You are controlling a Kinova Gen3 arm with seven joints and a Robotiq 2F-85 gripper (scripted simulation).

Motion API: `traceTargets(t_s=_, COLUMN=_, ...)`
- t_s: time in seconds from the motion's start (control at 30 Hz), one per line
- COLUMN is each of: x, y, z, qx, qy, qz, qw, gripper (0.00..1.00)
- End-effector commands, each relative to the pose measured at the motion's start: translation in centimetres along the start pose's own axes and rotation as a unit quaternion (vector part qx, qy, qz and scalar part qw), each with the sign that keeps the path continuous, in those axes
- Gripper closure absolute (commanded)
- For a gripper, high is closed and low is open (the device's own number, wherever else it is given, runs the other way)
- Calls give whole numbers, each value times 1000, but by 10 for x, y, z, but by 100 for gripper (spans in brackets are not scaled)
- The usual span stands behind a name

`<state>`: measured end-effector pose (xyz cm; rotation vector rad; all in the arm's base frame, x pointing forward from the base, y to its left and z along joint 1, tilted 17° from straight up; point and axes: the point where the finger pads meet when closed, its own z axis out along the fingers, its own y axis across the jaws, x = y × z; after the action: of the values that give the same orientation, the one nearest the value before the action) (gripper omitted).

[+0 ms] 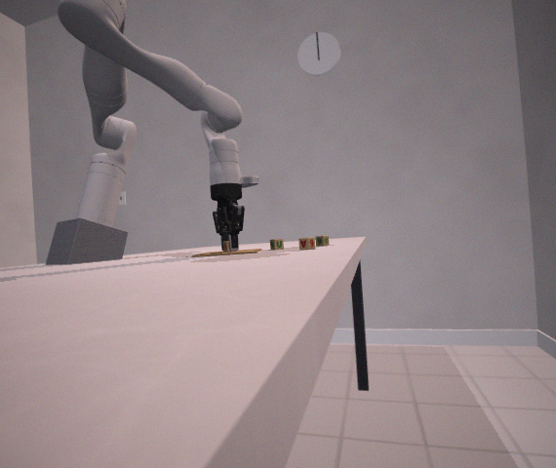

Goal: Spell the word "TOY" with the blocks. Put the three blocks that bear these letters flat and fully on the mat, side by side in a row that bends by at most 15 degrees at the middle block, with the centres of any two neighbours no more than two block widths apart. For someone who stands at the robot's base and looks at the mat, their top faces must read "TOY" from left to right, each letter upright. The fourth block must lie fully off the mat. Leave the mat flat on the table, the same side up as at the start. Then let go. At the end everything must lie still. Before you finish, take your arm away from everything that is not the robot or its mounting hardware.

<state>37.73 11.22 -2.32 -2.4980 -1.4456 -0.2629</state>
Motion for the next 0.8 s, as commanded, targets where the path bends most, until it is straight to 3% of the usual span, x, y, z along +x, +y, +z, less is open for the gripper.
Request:
traceTargets(t_s=0.0, x=0, y=0, z=-1, qx=-1, qy=0, qz=0, qw=1000, gripper=59)
traceTargets(t_s=0.27, x=0, y=0, z=-1, qx=-1, qy=0, qz=0, qw=1000, gripper=59)
traceTargets(t_s=0.3, x=0, y=0, z=-1, qx=-1, qy=0, qz=0, qw=1000, gripper=79)
traceTargets(t_s=0.77, x=0, y=0, z=-1, qx=-1, qy=0, qz=0, qw=1000, gripper=79)
